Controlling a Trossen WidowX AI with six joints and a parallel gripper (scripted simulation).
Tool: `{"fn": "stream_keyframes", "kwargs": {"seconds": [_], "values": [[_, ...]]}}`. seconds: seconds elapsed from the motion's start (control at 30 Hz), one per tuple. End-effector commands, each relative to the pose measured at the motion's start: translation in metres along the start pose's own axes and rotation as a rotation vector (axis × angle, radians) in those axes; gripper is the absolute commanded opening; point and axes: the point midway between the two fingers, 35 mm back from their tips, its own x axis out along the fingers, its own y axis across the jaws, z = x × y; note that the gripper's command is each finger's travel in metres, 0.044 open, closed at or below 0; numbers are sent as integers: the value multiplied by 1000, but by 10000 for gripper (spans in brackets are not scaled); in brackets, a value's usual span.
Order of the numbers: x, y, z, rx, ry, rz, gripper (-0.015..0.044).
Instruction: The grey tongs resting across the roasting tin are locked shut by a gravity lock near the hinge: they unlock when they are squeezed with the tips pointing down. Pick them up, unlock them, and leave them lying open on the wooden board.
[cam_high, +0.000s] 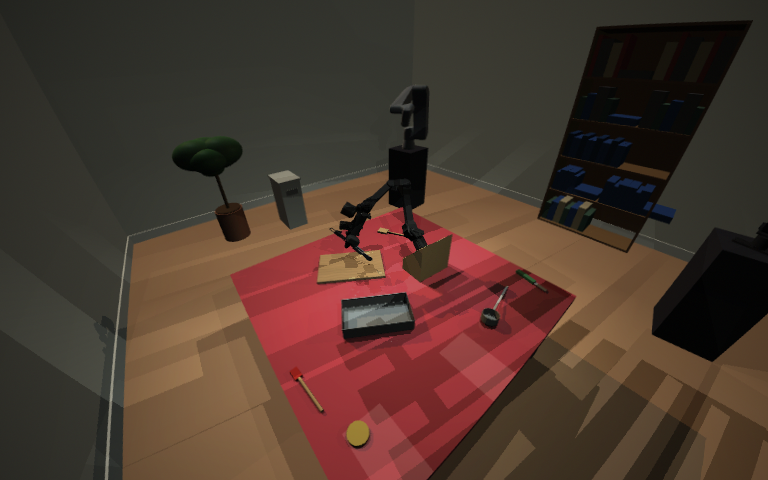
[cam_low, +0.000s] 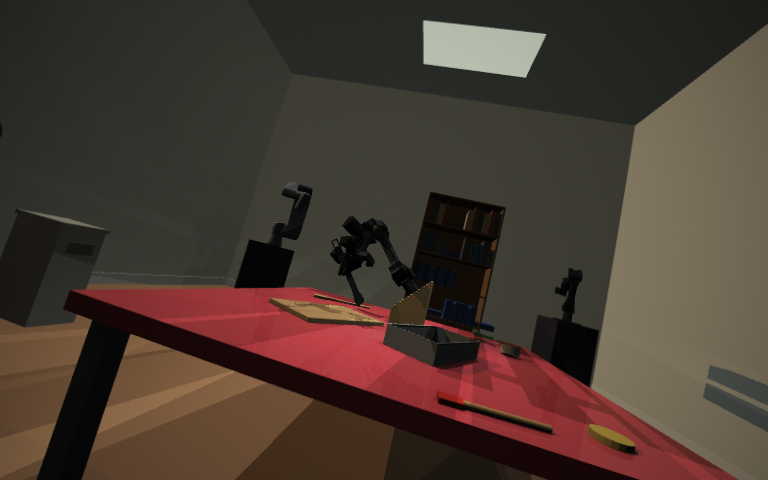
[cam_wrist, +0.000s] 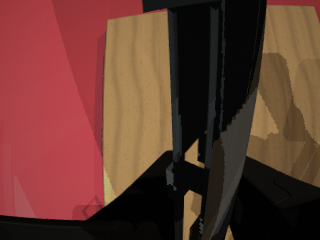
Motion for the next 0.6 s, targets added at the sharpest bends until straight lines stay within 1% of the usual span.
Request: {"fn": "stream_keyframes", "kwargs": {"seconds": [0.0,0.57], "values": [[0,-1,6,18,49,0,-150],[0,-5,7,31,302,-33,-150]]}}
